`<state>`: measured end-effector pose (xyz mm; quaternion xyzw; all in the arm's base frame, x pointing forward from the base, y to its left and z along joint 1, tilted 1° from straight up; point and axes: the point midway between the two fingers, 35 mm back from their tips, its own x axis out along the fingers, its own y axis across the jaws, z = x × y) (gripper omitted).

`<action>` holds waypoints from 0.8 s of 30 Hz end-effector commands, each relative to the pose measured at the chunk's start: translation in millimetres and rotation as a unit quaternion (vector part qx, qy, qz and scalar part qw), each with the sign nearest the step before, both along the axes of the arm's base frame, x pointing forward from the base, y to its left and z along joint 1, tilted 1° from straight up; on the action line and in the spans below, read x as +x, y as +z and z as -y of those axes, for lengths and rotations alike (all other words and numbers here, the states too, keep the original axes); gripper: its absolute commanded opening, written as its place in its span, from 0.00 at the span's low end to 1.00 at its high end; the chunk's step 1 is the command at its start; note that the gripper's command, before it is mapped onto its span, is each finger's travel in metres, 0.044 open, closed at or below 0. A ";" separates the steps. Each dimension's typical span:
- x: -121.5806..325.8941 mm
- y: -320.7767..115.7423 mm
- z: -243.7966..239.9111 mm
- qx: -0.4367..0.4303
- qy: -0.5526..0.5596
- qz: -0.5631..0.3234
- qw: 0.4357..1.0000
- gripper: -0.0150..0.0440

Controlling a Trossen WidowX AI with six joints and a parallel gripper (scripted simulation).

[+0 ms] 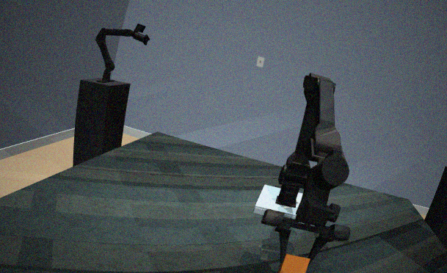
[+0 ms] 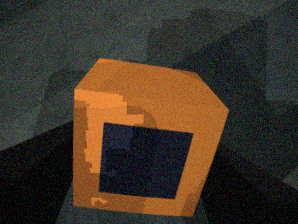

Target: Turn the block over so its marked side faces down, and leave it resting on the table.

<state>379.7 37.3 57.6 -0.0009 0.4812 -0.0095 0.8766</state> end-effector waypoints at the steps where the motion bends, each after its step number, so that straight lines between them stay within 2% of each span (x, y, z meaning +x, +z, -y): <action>1: 3.4 -6.8 0.2 -0.002 -0.001 0.025 1.000 0.25; 24: 0.8 -28.2 0.5 -0.005 0.001 0.204 0.979 0.25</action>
